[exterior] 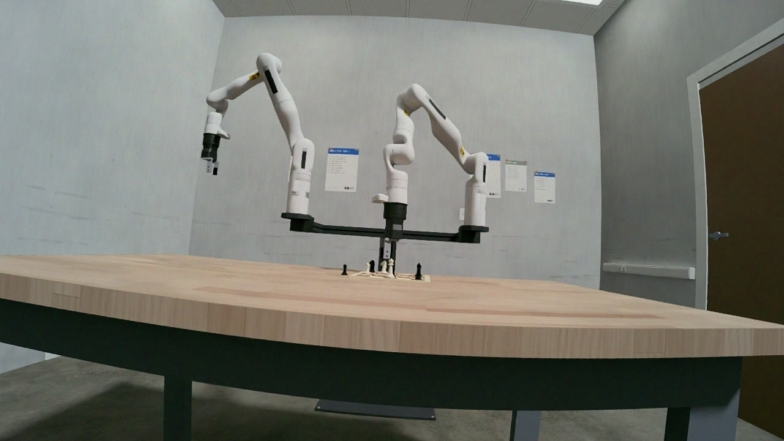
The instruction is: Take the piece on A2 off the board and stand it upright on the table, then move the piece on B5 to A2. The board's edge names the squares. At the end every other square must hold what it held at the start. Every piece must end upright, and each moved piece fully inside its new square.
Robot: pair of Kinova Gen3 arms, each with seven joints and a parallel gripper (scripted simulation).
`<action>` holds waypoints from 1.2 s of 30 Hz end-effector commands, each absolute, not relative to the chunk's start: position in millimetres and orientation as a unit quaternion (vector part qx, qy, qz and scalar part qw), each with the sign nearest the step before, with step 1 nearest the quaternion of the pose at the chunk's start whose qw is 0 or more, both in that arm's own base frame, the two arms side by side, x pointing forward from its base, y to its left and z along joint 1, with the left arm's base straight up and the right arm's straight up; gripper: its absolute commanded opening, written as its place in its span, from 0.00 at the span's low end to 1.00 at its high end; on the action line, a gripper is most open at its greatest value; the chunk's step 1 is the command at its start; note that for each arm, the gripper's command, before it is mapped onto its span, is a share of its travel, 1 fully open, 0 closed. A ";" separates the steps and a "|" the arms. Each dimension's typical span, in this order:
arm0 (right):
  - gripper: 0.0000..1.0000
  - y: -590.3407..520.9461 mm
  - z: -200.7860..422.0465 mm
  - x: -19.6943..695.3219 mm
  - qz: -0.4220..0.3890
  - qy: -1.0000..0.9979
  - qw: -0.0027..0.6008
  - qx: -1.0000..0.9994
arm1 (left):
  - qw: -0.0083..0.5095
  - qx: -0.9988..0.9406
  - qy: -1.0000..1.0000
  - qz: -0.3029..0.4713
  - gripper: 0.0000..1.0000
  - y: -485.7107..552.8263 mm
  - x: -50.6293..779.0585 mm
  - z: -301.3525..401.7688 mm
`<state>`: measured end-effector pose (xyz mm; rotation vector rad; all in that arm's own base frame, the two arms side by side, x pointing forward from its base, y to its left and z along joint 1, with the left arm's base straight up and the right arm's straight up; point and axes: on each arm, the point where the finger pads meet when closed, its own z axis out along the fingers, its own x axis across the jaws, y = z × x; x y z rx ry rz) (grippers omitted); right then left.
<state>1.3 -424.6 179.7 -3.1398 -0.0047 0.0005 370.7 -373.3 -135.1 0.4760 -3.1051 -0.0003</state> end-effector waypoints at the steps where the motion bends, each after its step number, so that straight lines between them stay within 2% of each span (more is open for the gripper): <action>1: 1.00 -425.0 180.4 1.3 0.000 -0.001 0.000 -1.000 | 0.000 0.152 -0.988 0.001 0.73 -374.0 371.4 -134.1; 36: 1.00 -425.0 180.4 1.3 0.000 -0.001 0.000 -1.000 | 0.000 0.152 -0.988 0.001 0.73 -374.0 371.4 -168.5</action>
